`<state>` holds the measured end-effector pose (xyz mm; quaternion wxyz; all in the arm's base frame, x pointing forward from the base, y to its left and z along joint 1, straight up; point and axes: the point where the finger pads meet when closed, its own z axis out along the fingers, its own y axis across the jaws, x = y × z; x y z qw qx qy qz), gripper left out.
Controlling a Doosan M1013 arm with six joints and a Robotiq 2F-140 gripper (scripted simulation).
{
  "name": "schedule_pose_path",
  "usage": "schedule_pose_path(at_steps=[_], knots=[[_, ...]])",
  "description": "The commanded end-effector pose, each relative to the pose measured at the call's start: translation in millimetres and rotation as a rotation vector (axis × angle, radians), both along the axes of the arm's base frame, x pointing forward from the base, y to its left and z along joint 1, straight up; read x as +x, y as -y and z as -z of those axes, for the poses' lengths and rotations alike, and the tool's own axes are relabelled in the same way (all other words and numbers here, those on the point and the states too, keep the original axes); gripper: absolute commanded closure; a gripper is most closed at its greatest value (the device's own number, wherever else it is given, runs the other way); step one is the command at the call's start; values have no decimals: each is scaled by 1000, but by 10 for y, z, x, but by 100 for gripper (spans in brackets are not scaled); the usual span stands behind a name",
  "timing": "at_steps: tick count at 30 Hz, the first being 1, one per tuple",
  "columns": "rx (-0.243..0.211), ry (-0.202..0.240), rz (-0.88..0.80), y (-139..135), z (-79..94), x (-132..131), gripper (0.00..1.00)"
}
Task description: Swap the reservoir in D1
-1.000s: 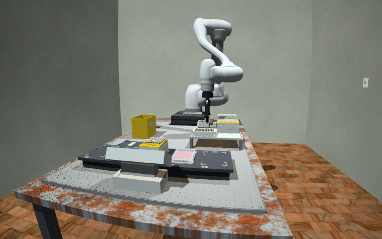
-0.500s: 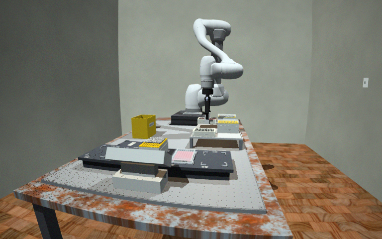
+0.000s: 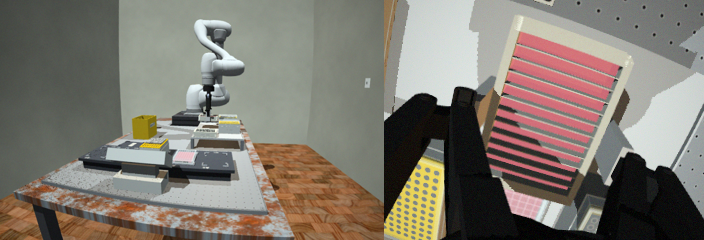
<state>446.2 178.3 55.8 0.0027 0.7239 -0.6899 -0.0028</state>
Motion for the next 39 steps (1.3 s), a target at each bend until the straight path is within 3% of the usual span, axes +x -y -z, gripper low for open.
schedule_pose_path(at_steps=[1,39], knots=[[0,0,0,0,-50,0,100],[0,0,0,0,-616,5,100]])
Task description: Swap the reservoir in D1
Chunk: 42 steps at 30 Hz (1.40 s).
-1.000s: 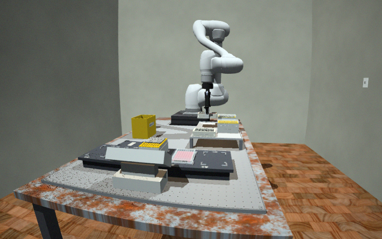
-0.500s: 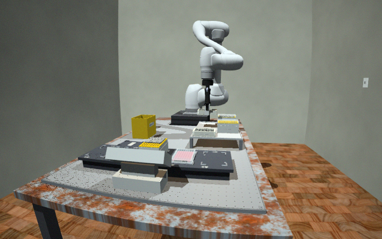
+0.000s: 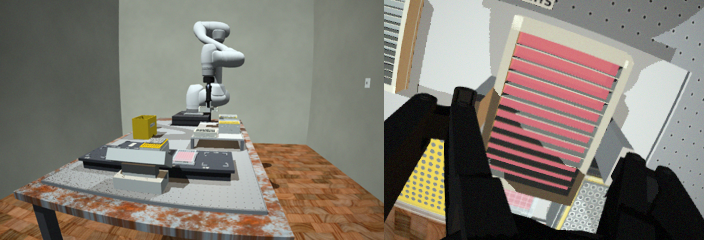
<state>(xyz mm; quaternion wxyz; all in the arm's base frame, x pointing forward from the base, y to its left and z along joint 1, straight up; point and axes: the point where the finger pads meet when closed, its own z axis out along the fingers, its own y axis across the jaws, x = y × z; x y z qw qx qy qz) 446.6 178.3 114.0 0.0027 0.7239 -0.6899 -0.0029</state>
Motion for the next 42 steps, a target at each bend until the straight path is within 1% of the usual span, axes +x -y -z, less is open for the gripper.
schedule_pose_path(at_steps=[1,5,7,22,24,39,42], knots=[[0,0,0,0,-50,0,100],[0,0,0,0,-117,1,100],[0,0,0,0,-117,1,100],[0,0,0,0,-367,3,100],[0,0,0,0,-367,3,100],[0,0,0,0,-617,5,100],[0,0,0,0,-633,5,100]])
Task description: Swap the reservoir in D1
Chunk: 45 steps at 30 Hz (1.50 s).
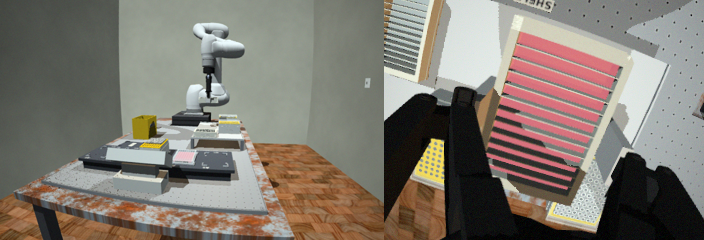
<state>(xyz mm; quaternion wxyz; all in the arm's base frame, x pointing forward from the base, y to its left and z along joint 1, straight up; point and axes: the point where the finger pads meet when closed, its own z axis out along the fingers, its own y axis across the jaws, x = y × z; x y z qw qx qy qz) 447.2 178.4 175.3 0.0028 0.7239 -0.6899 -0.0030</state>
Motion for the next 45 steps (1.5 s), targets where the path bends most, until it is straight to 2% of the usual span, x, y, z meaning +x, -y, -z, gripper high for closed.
schedule_pose_path(at_steps=[1,13,23,45], knots=[[0,0,0,1,-37,-1,100],[0,0,0,1,-237,1,100],[0,0,0,1,-237,1,100],[0,0,0,467,-237,17,100]])
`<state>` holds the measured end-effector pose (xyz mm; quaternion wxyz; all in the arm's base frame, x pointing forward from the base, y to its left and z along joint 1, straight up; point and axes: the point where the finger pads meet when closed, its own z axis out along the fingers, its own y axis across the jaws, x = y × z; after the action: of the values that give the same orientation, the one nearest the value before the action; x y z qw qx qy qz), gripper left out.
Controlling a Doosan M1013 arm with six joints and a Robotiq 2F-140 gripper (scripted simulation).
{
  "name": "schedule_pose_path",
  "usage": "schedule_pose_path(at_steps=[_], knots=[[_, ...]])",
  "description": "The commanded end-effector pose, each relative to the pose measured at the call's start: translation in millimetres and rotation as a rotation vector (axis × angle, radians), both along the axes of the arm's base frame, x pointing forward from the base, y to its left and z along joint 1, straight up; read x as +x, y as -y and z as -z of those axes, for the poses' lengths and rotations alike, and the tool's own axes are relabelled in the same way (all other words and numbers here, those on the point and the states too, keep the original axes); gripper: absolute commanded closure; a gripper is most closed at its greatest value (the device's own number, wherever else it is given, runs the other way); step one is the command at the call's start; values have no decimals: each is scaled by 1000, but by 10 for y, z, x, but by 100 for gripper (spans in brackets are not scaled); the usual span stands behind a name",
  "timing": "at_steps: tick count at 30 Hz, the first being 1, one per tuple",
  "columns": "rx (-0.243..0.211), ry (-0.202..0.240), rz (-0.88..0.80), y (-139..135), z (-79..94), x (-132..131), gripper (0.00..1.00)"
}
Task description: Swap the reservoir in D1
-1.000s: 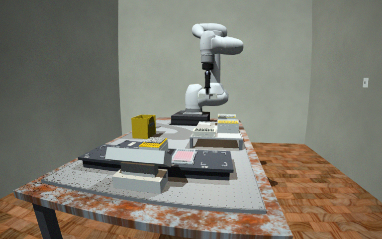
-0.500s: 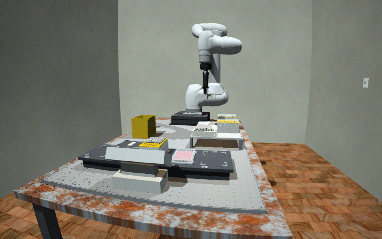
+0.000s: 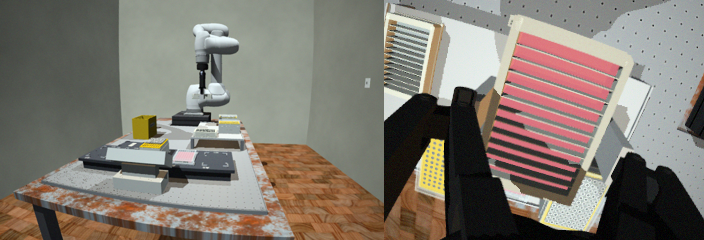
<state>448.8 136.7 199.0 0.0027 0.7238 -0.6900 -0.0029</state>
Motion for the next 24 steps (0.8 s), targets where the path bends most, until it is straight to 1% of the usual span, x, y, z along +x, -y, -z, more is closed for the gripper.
schedule_pose_path(at_steps=[1,5,20,24], knots=[[0,0,0,73,0,2,100],[0,0,0,120,0,3,100],[0,0,0,470,0,15,100],[0,0,0,516,0,17,100]])
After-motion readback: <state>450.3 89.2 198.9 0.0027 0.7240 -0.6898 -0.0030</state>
